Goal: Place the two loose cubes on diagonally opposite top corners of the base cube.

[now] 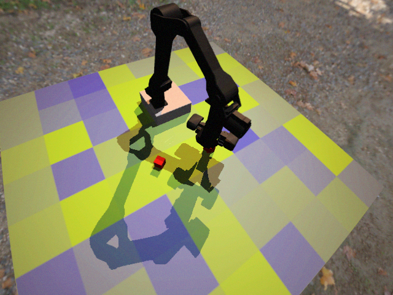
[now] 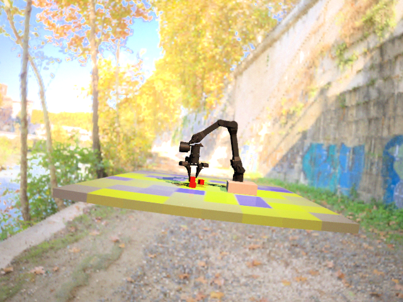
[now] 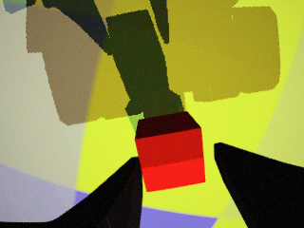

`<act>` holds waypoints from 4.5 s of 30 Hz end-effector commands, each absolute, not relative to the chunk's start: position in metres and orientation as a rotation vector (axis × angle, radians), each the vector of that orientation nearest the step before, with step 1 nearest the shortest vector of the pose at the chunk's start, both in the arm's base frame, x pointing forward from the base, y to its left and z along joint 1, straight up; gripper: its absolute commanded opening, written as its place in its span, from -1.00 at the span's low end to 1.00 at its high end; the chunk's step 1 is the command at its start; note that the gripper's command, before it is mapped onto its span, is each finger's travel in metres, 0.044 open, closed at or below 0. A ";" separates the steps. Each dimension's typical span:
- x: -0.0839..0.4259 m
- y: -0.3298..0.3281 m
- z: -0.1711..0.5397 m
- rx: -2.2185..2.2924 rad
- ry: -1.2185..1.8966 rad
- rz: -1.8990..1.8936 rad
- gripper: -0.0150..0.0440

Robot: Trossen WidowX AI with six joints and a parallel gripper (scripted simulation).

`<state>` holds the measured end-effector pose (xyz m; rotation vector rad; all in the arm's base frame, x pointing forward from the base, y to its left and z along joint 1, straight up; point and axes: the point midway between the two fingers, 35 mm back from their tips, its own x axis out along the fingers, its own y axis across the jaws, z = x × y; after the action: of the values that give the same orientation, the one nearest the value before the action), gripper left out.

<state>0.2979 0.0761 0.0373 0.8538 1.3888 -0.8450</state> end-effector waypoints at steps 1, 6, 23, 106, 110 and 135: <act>0.301 0.077 0.045 0.862 1.378 -0.835 0.20; 0.301 0.077 0.050 0.862 1.378 -0.834 0.20; 0.300 0.077 0.061 0.862 1.378 -0.834 0.20; 0.255 -0.121 0.015 -0.492 1.499 0.468 0.41; 0.255 -0.121 0.009 -0.492 1.499 0.468 0.41; 0.257 -0.122 0.004 -0.492 1.499 0.468 -0.14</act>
<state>0.2529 -0.1201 -0.0046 -0.4857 1.5097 0.4718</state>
